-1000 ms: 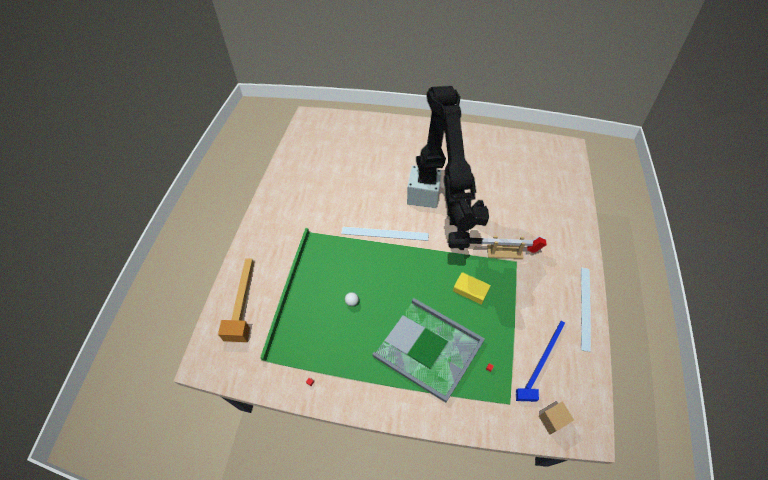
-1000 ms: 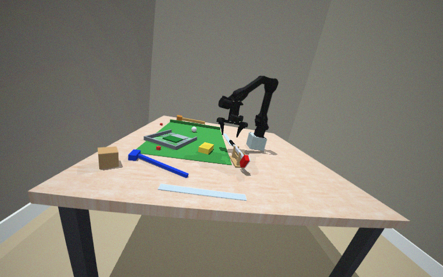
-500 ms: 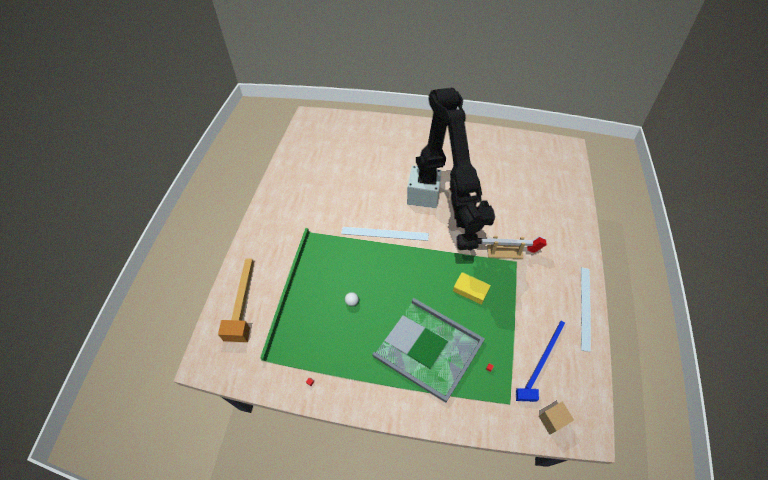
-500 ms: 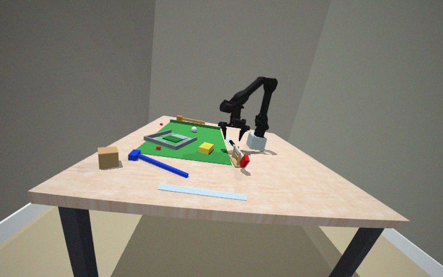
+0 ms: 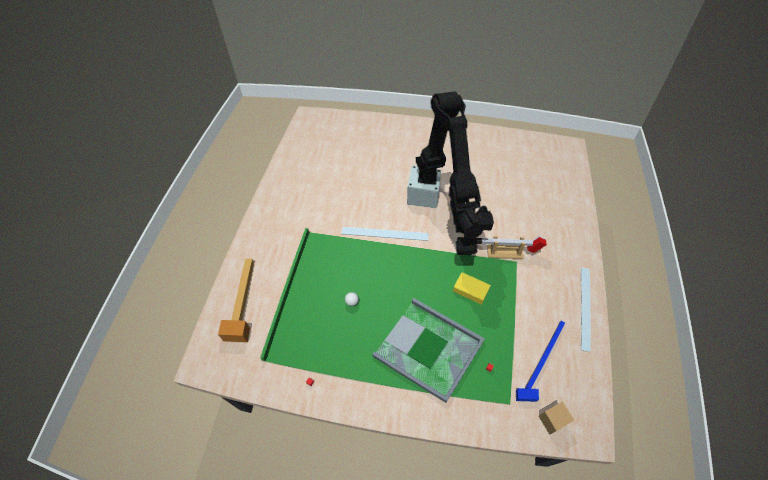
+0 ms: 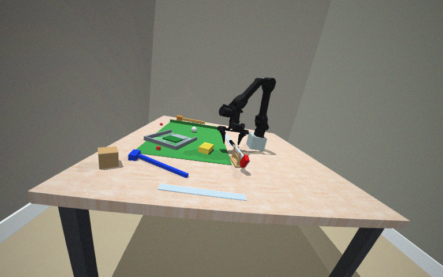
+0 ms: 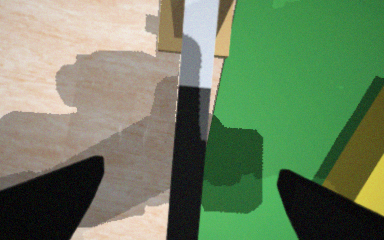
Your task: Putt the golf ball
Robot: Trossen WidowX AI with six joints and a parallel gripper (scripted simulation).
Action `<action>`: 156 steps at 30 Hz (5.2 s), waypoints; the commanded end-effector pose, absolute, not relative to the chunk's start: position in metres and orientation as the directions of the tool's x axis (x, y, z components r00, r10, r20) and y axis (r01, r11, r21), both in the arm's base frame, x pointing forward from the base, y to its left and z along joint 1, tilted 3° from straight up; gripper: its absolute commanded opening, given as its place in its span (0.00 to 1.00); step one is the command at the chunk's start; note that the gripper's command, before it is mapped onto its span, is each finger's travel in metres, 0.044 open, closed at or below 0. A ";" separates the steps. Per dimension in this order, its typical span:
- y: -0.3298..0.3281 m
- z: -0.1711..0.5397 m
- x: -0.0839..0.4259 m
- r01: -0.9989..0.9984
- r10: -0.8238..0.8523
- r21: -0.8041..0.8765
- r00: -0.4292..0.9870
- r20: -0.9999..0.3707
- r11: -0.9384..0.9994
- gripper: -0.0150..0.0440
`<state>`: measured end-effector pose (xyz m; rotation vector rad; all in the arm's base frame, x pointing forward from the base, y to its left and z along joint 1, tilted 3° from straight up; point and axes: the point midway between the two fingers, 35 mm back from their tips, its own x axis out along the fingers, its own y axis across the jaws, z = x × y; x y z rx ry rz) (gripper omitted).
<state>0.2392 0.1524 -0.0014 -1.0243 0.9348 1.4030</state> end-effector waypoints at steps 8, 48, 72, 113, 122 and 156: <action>0.153 -0.020 0.236 -0.997 0.311 0.005 -0.028 -0.950 -0.076 1.00; 0.153 0.022 0.244 -0.997 0.312 -0.005 -0.020 -0.950 -0.079 0.25; 0.093 0.071 0.272 -0.939 0.269 0.055 0.040 -0.962 0.340 0.25; -0.142 0.077 0.270 0.321 0.037 0.038 0.009 -0.999 0.946 0.25; -0.161 0.075 0.261 0.441 0.025 0.019 -0.008 -1.000 0.898 0.25; -0.159 0.007 0.261 0.441 0.025 0.019 -0.008 -1.000 0.898 0.25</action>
